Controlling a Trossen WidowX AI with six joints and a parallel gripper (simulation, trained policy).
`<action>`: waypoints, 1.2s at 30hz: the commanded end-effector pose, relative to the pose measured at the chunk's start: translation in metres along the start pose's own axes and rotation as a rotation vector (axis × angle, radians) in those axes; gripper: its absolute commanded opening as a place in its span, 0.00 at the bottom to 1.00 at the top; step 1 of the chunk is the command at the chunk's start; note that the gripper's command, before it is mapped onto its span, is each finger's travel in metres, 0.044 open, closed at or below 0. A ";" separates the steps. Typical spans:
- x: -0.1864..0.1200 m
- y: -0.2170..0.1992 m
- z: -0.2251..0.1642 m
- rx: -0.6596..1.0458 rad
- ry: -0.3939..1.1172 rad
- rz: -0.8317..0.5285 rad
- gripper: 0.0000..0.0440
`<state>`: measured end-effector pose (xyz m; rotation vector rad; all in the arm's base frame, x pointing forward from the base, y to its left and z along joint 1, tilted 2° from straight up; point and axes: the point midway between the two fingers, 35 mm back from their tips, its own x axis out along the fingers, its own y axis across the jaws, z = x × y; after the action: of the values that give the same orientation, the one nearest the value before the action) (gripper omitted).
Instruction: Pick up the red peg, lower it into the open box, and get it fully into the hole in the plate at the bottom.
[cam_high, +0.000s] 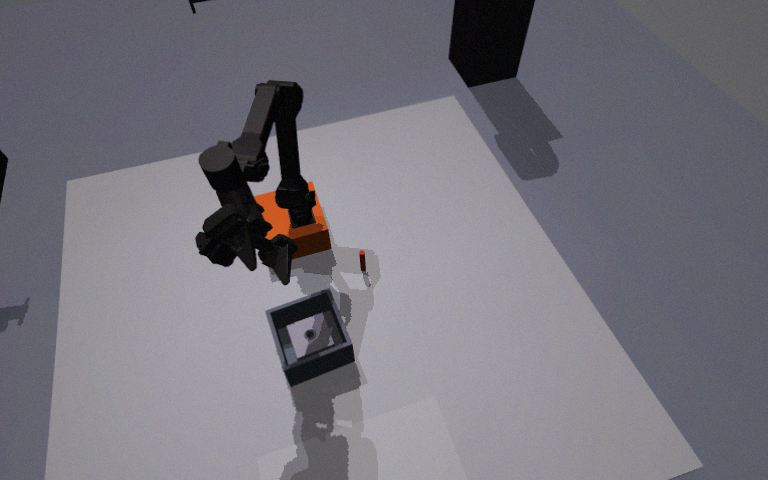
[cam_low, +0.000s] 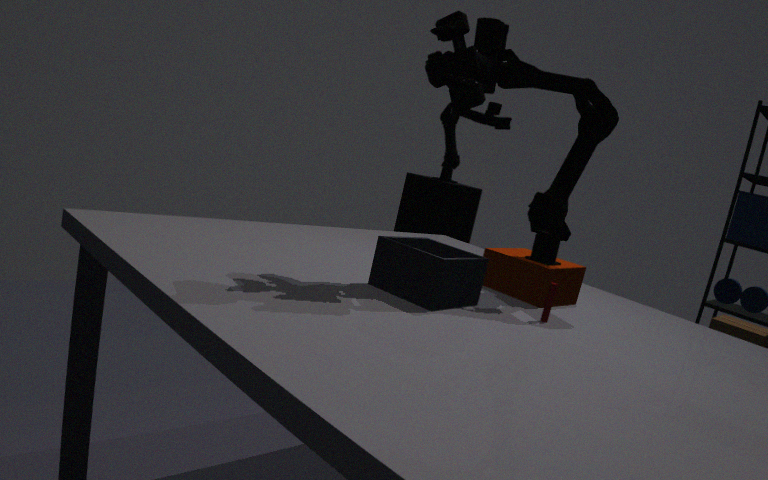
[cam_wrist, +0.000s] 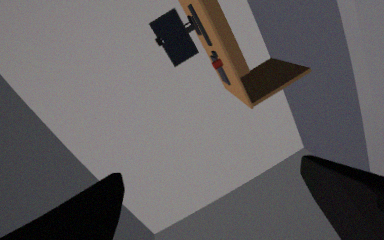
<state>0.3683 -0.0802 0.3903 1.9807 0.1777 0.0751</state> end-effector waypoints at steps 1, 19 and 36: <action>0.008 -0.040 -0.014 0.011 -0.024 -0.124 1.00; -0.021 -0.215 -0.068 -0.075 -0.115 -0.759 1.00; -0.109 -0.321 -0.078 -0.303 -0.228 -1.297 1.00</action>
<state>0.2382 0.0990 0.1477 1.3460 1.1263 -0.8208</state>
